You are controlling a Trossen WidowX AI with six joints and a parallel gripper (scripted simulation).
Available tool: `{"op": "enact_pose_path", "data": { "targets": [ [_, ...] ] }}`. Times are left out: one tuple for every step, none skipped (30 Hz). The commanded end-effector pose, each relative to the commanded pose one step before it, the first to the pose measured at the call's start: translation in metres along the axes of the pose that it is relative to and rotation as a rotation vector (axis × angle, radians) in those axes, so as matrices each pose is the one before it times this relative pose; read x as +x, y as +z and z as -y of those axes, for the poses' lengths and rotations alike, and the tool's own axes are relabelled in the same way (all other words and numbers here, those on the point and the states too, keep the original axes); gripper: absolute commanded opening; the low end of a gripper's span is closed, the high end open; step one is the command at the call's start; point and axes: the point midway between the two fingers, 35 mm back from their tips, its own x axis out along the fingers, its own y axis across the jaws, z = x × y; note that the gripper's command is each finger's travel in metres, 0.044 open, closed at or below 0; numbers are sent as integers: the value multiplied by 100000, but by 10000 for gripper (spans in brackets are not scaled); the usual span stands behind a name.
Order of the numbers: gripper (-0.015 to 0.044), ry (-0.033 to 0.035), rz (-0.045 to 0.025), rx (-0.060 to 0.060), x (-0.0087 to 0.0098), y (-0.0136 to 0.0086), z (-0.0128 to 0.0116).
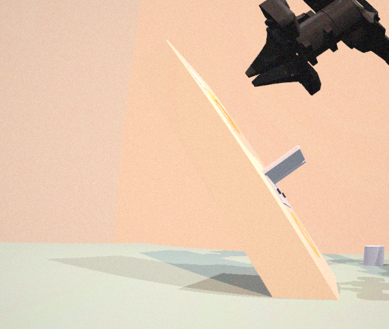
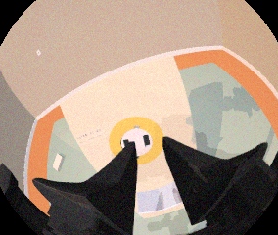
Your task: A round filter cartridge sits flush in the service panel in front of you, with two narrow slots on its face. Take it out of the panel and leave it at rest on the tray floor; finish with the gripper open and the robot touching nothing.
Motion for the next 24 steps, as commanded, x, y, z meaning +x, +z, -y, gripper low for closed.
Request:
{"op": "enact_pose_path", "data": {
  "targets": [
    [112, 2110, -3613, -8702, -156, -3119, -1282],
    [112, 0, 0, 0, 0, 0, 0],
    [112, 0, 0, 0, 0, 0, 0],
    [112, 0, 0, 0, 0, 0, 0],
    [112, 0, 0, 0, 0, 0, 0],
    [112, 0, 0, 0, 0, 0, 0],
    [112, 0, 0, 0, 0, 0, 0],
    [112, 0, 0, 0, 0, 0, 0],
    [112, 0, 0, 0, 0, 0, 0],
    [112, 0, 0, 0, 0, 0, 0],
    [112, 6, -12, 4, 26, 1, -4],
    [112, 17, -35, 11, 79, 2, -12],
    [112, 22, -44, 14, 104, 2, -16],
    [112, 31, -61, 20, 153, 3, -22],
    [112, 31, -59, 20, 161, 4, -21],
    [112, 29, -54, 20, 163, 4, -20],
    [112, 27, -50, 19, 163, 4, -18],
    [112, 25, -45, 18, 163, 4, -16],
    [112, 23, -40, 17, 163, 4, -15],
    [112, 21, -35, 16, 163, 4, -13],
    [112, 18, -30, 15, 163, 4, -11],
    [112, 16, -25, 14, 163, 4, -10],
    [112, 13, -20, 13, 163, 3, -8],
    [112, 11, -16, 11, 163, 3, -6]
  ]
}}
